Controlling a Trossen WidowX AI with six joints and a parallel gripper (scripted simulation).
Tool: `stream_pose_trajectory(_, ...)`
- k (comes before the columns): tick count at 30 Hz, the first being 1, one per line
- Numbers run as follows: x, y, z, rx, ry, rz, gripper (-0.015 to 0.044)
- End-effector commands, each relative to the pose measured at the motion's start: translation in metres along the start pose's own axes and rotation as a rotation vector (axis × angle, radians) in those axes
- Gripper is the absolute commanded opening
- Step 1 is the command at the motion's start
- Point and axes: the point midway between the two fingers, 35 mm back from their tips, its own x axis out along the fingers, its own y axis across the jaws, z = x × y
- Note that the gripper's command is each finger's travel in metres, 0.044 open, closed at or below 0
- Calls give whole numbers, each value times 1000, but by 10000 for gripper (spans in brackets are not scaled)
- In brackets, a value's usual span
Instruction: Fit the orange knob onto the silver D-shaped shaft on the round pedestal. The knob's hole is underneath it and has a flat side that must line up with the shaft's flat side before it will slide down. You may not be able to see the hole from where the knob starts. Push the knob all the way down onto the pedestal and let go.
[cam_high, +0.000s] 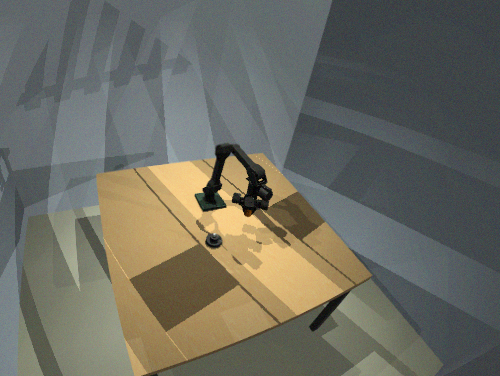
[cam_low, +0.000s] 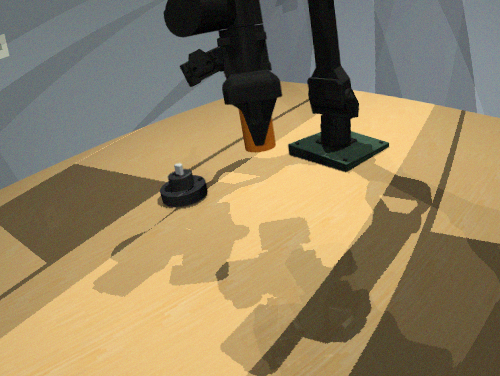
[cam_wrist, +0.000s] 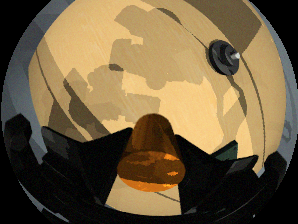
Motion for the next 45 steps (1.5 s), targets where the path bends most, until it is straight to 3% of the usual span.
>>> stream_pose_trajectory(1, 20, 1, 2, 3, 2, -16, 0)
stream_pose_trajectory(21, 117, 7, 5, 1, 5, -27, 0)
stream_pose_trajectory(30, 120, 7, 4, 1, 5, -27, 0)
stream_pose_trajectory(39, 118, 7, 4, -2, 9, -25, 236)
stream_pose_trajectory(45, 118, 7, 4, -2, 9, -25, 240)
